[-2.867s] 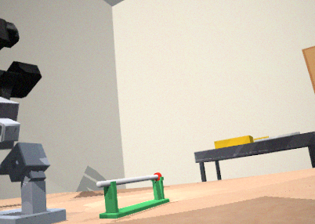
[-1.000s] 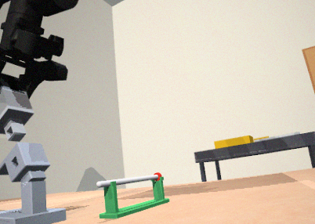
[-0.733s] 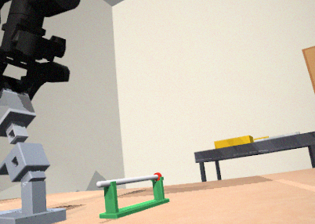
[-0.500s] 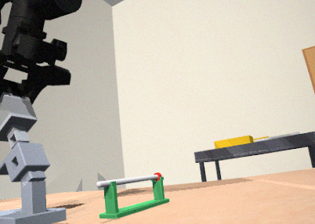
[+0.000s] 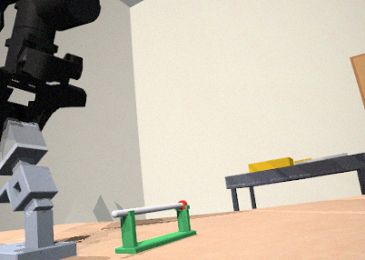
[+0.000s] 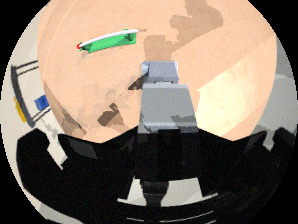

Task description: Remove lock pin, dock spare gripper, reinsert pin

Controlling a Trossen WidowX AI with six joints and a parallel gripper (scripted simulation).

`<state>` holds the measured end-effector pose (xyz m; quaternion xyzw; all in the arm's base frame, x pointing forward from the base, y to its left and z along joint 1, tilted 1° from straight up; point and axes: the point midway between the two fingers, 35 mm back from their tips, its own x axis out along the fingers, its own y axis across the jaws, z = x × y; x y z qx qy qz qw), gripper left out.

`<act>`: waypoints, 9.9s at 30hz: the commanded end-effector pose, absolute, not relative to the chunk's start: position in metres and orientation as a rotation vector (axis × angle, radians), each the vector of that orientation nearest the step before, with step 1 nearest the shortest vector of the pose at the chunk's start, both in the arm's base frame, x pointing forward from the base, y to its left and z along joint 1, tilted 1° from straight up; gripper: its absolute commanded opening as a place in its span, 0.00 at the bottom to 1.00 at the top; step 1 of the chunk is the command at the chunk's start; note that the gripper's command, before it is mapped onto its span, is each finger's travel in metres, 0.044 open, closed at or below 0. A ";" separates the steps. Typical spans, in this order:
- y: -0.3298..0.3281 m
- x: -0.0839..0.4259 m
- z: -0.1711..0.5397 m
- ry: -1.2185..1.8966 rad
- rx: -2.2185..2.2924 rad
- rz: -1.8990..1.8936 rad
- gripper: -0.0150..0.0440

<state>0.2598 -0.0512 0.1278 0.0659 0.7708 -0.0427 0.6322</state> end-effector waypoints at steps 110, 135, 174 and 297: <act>-0.043 0.214 0.195 1.615 0.137 -0.115 1.00; -0.041 0.209 0.218 1.500 0.125 -0.124 1.00; 0.065 0.385 0.158 1.492 -0.974 0.674 0.56; 0.050 0.410 0.077 1.460 -1.216 0.906 0.25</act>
